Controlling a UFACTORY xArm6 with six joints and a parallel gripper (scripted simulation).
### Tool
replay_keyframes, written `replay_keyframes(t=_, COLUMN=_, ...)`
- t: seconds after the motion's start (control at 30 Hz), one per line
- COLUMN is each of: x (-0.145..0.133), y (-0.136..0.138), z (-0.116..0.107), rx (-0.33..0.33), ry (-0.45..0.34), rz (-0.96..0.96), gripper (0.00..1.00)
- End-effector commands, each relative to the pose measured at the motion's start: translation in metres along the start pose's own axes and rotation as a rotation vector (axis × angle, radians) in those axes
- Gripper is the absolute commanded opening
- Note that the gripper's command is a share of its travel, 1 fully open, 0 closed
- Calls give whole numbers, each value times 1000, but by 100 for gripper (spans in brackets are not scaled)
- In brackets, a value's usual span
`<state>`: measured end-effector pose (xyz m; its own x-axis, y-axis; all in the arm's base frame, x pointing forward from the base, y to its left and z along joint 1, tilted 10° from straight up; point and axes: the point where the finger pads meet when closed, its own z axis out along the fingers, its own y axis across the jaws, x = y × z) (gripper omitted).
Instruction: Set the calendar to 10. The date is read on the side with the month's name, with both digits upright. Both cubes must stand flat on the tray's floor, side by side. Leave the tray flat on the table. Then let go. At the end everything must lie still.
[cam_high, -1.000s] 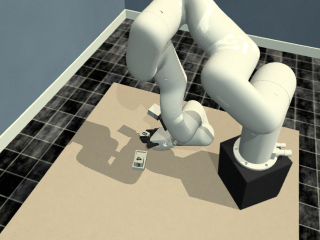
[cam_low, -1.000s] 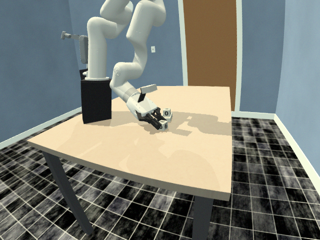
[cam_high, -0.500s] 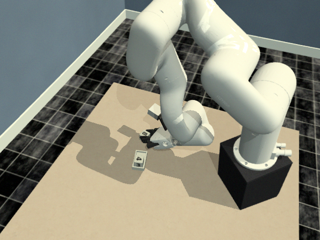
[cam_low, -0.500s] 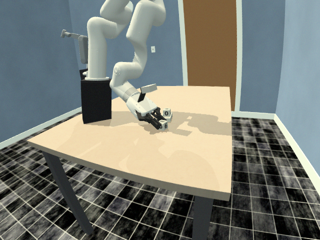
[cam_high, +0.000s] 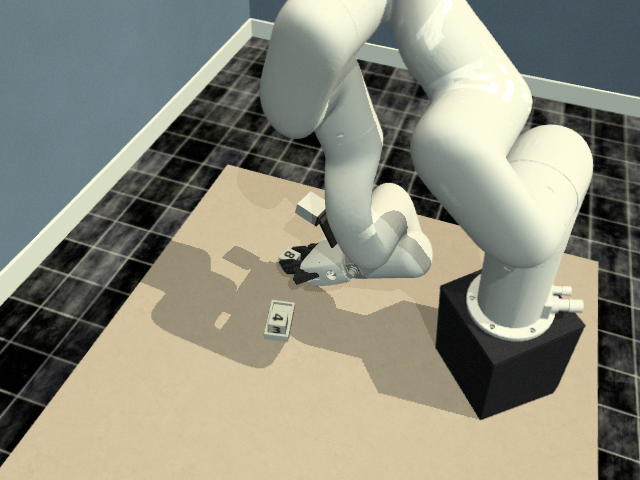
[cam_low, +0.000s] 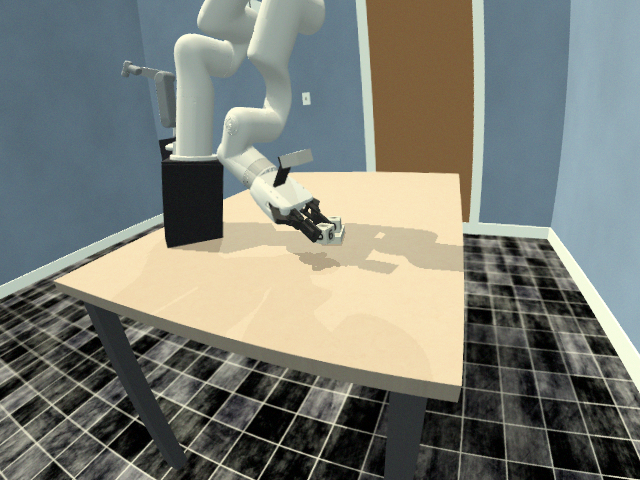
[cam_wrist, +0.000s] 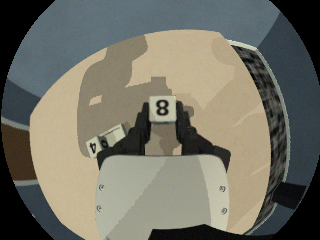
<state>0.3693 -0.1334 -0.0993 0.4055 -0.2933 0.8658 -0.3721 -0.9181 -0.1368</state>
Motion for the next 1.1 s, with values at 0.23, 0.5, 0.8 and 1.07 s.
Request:
replay_keyframes(t=0.23, x=26, y=0, z=-18, rx=0, ry=0, rz=0, gripper=29)
replay_keyframes(t=0.5, x=28, y=0, z=-19, rx=0, ry=0, rz=0, gripper=29)
replay_keyframes(t=0.8, x=28, y=0, z=-19, rx=1, ry=-10, rz=1, gripper=29)
replay_keyframes(t=1.07, x=27, y=-2, z=-15, rx=8, ry=-134, rz=5, gripper=29)
